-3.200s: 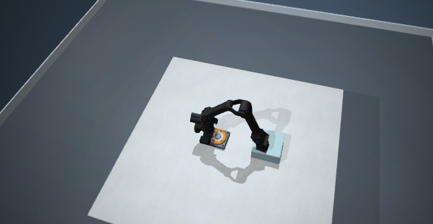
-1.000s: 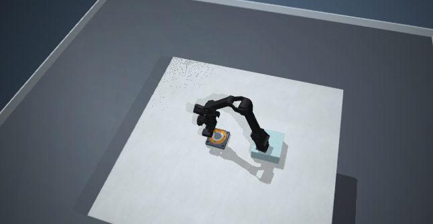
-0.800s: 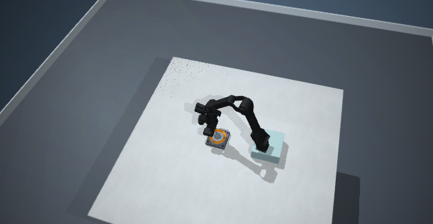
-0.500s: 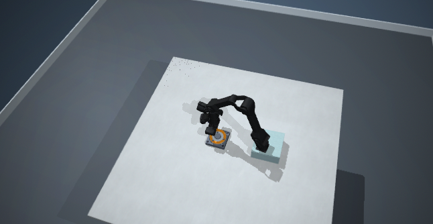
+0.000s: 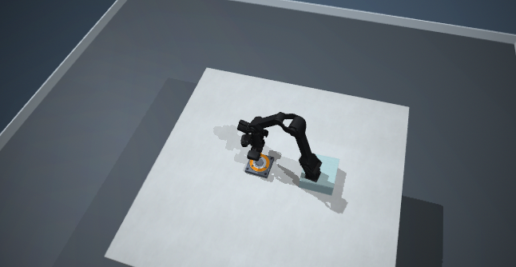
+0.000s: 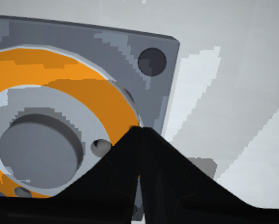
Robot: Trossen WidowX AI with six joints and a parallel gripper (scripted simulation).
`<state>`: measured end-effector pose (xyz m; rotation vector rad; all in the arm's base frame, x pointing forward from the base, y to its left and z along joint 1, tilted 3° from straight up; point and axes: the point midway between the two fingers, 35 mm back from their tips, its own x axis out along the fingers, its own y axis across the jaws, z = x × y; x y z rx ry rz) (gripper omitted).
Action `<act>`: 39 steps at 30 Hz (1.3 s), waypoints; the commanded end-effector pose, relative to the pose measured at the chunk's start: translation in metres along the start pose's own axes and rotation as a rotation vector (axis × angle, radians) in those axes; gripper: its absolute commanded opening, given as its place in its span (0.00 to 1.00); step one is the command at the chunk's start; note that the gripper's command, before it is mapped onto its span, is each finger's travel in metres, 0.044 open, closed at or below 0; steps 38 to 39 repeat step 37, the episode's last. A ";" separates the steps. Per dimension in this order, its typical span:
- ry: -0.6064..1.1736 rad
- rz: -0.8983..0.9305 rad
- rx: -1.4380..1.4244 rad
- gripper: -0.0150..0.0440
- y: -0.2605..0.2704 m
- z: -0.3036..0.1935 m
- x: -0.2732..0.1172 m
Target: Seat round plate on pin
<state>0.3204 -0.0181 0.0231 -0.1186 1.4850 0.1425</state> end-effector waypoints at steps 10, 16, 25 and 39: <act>0.007 0.000 -0.003 0.25 -0.002 -0.009 -0.001; 0.007 0.000 -0.003 0.25 -0.001 -0.011 -0.034; 0.014 0.003 0.003 0.25 0.000 -0.013 -0.031; 0.014 0.003 0.003 0.25 0.000 -0.013 -0.031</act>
